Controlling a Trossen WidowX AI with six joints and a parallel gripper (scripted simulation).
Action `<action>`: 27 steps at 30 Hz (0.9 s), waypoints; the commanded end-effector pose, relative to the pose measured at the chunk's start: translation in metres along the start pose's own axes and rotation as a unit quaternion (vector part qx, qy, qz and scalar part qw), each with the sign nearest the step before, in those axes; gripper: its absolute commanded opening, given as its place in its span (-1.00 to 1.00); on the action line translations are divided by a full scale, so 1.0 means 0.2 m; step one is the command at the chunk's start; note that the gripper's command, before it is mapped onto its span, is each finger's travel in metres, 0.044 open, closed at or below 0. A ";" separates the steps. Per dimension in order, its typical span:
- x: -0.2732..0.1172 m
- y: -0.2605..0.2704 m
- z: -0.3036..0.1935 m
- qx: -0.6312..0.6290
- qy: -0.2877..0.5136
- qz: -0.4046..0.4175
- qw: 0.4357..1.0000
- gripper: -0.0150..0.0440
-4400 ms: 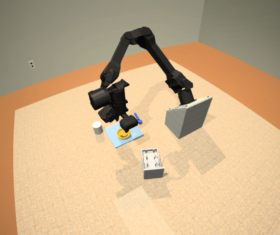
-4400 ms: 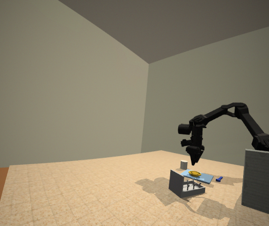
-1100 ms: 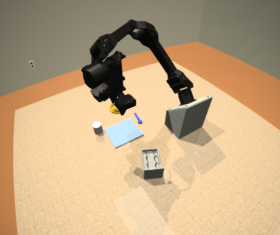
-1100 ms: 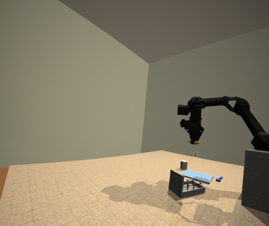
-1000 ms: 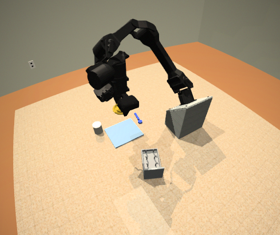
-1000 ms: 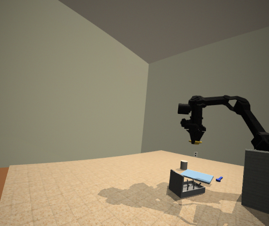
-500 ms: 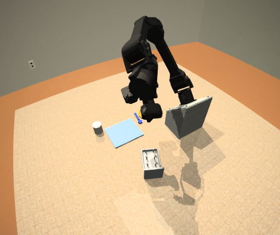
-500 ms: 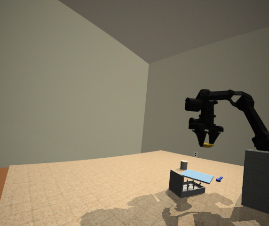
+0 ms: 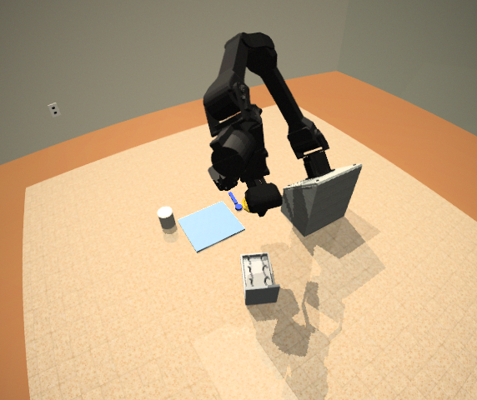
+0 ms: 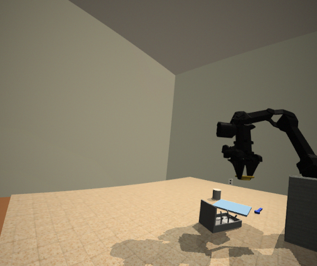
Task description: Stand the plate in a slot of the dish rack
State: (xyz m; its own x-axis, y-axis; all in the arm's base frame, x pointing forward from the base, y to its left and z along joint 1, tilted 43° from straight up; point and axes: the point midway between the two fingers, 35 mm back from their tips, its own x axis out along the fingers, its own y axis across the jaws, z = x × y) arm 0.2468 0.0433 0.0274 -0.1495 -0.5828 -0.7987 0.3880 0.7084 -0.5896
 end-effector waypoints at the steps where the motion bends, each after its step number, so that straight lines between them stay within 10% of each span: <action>1: 0.06 0.01 -0.01 -0.038 0.030 0.028 0.998 -0.49; 27: 0.36 0.08 -0.03 -0.253 0.096 0.241 0.932 -0.49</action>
State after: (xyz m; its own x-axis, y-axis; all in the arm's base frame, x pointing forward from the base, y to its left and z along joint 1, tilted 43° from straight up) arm 0.2373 0.0168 -0.0346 -0.2608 -0.1652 -0.9511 0.0265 0.9836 -0.1781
